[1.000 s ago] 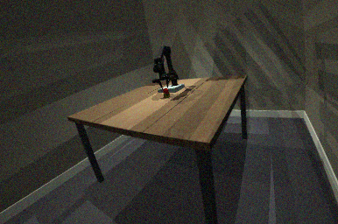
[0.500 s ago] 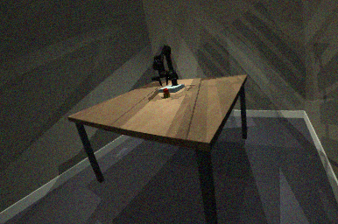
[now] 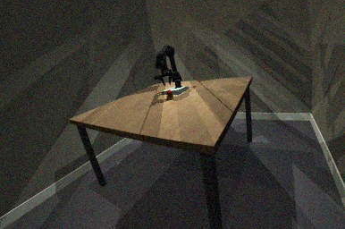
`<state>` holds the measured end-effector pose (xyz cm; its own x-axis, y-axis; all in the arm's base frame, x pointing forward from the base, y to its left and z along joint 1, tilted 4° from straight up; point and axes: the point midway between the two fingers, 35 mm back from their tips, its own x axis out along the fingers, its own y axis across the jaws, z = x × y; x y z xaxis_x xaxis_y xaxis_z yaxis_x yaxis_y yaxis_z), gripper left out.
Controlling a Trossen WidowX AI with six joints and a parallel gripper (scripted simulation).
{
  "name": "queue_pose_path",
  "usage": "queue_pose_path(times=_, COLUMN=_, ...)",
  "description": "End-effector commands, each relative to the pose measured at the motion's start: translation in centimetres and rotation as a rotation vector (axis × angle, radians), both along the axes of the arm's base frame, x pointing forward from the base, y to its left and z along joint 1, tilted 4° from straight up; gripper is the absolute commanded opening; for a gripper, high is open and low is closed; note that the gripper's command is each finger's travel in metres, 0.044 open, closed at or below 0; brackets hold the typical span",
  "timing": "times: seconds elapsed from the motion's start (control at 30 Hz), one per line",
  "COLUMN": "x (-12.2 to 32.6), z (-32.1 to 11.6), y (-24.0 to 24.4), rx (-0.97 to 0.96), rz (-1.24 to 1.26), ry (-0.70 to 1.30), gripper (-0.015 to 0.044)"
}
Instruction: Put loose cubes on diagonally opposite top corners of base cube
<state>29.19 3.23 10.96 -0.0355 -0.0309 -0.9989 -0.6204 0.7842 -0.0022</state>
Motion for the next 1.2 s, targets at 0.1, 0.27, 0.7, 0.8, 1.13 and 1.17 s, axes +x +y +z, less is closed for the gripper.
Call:
queue_pose_path(times=0.1, x=0.2, z=0.7, y=0.0, rx=0.001, rz=-0.003, ry=-0.007, gripper=0.0205)
queue_pose_path(times=0.27, x=0.1, z=0.9, y=0.0, rx=0.000, rz=0.000, ry=-0.003, gripper=0.0336)
queue_pose_path(times=0.7, x=-1.6, z=0.7, y=13.4, rx=0.013, rz=0.000, ry=0.004, gripper=0.0400)
queue_pose_path(times=0.8, x=-1.6, z=0.7, y=13.4, rx=0.013, rz=0.000, ry=0.004, gripper=0.0400)
queue_pose_path(times=1.13, x=-1.6, z=0.7, y=13.4, rx=0.013, rz=0.000, ry=0.004, gripper=0.0400)
queue_pose_path(times=1.17, x=-1.6, z=0.7, y=13.4, rx=0.013, rz=0.000, ry=0.004, gripper=0.0400)
